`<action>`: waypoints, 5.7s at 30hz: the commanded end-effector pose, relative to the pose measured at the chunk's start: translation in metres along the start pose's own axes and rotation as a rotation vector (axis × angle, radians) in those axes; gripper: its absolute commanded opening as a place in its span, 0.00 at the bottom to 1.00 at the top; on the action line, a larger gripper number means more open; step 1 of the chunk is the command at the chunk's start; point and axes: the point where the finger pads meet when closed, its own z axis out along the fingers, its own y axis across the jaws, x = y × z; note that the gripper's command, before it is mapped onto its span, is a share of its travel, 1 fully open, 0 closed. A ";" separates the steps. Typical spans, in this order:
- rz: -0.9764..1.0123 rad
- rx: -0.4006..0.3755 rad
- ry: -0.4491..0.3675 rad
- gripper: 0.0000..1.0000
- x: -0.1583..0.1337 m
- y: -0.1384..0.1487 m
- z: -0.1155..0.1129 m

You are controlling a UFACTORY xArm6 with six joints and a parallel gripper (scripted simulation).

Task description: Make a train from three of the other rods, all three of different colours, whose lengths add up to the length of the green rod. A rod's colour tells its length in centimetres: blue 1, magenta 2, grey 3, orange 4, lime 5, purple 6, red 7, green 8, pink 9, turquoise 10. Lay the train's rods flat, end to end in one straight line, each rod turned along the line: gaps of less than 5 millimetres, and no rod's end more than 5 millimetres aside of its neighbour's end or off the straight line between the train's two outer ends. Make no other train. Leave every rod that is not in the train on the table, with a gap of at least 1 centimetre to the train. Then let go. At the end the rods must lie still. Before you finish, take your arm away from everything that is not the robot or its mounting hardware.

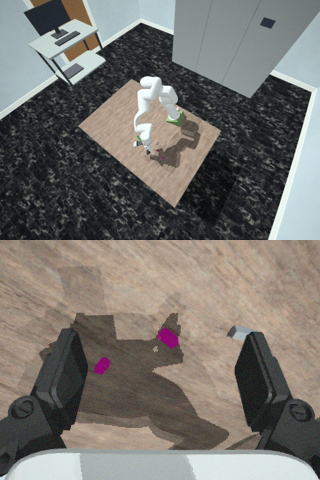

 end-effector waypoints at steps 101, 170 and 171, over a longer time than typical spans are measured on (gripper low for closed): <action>0.660 0.006 0.011 1.00 -0.003 -0.013 -0.010; -0.911 -0.004 0.012 1.00 -0.002 -0.013 0.030; -0.911 -0.004 0.012 1.00 -0.002 -0.013 0.030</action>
